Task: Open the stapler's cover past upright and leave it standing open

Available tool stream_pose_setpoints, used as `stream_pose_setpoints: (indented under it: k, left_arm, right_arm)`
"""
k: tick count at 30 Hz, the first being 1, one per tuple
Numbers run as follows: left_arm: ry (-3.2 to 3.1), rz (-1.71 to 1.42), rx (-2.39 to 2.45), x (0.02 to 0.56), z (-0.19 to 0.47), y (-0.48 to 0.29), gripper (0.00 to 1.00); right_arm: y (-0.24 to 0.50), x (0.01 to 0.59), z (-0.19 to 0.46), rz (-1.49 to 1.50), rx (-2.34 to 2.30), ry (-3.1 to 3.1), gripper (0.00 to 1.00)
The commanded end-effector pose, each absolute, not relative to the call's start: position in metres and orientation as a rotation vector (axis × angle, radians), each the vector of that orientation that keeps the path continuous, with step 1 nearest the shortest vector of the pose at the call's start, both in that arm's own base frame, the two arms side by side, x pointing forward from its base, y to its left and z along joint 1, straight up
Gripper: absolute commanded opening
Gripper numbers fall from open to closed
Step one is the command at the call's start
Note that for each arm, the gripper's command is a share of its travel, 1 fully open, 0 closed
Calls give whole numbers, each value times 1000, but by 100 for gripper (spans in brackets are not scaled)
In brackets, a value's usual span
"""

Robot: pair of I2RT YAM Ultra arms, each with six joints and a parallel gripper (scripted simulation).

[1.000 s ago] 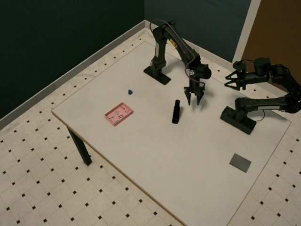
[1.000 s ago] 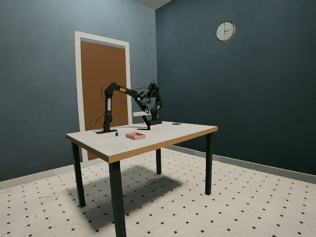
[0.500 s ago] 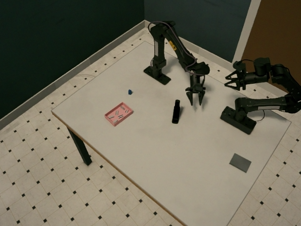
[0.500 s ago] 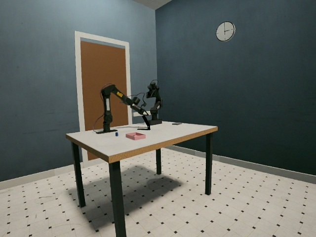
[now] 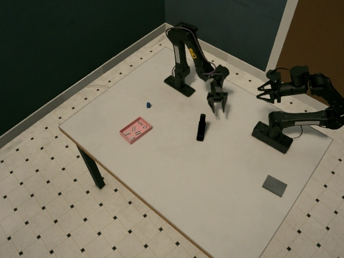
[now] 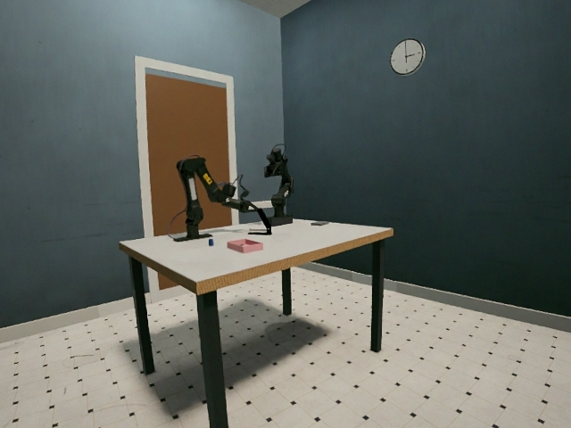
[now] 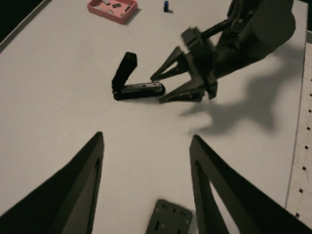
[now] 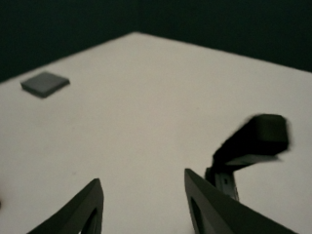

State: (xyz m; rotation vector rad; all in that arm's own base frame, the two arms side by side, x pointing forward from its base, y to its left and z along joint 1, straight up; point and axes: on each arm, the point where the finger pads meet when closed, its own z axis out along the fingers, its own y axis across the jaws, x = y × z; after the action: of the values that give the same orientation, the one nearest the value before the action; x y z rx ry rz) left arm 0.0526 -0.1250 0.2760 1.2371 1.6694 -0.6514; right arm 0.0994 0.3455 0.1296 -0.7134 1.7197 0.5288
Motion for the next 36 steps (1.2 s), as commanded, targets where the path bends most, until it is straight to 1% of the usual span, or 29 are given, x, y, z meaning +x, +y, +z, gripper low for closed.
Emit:
stream_pose_setpoints:
  k: [1, 3, 5, 18, 36]
  left_arm:
    - [1667, -658, 1237, 53, 276, -126, 57]
    - [1667, -658, 1237, 53, 276, -126, 57]
    - [1667, -658, 1237, 53, 276, -126, 57]
    - [1667, -658, 1237, 53, 276, -126, 57]
    - [1667, -658, 1237, 53, 276, -126, 57]
  right_arm:
    - [312, 115, 148, 520, -529, 1604, 50]
    - [290, 132, 131, 391, -491, 1630, 50]
    - [292, 134, 135, 432, -460, 1626, 50]
    - [280, 139, 130, 419, -451, 1618, 50]
    - [298, 159, 134, 436, -447, 1612, 50]
